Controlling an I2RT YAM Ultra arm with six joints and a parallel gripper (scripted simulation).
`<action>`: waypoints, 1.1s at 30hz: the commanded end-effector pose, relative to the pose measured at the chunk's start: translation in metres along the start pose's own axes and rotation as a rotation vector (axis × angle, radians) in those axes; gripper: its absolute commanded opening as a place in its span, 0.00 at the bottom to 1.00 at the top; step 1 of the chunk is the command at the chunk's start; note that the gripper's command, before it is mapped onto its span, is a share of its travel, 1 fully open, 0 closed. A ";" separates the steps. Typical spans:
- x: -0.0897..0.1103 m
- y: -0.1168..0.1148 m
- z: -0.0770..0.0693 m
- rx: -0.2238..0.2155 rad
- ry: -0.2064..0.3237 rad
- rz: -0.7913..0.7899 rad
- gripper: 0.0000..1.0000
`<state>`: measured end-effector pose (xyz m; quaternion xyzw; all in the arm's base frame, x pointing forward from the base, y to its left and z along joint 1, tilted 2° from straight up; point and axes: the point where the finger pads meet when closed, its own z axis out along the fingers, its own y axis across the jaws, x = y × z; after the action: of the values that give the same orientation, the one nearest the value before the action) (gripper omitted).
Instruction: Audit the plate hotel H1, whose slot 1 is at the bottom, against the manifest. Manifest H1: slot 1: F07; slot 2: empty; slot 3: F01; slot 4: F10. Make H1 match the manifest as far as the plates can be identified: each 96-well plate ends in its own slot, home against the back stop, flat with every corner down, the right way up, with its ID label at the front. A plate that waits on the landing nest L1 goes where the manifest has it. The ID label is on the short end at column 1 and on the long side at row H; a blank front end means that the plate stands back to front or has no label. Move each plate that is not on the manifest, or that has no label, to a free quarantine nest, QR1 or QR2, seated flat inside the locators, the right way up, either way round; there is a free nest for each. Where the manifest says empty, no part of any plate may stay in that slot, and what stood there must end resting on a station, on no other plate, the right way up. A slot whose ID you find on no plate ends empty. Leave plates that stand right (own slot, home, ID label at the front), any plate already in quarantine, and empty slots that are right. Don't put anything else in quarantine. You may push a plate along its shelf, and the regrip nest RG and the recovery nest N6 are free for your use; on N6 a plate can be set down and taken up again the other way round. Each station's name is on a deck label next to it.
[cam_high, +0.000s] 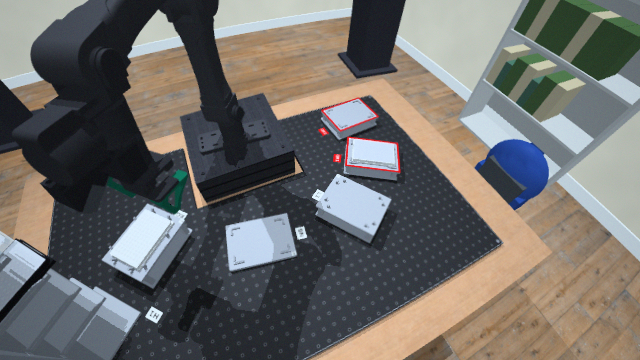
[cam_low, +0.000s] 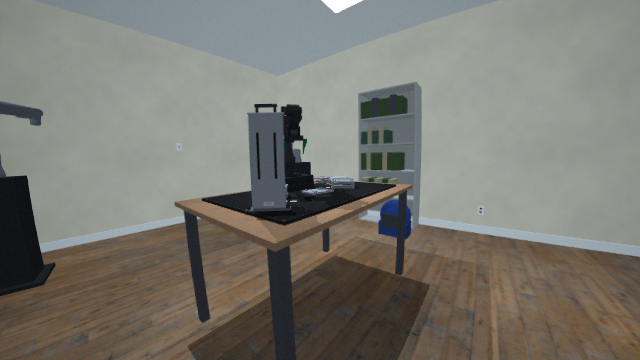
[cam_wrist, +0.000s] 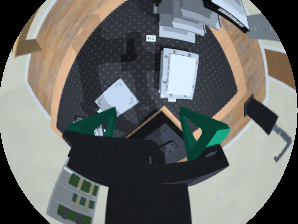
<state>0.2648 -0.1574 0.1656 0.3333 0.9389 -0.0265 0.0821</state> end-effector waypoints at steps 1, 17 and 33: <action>-0.018 0.001 -0.007 0.001 -0.098 0.037 1.00; -0.003 0.049 -0.010 0.003 -0.347 0.038 1.00; -0.003 0.050 -0.010 0.007 -0.597 0.038 1.00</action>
<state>0.2859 -0.1103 0.1570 0.3223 0.8904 -0.1115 0.3014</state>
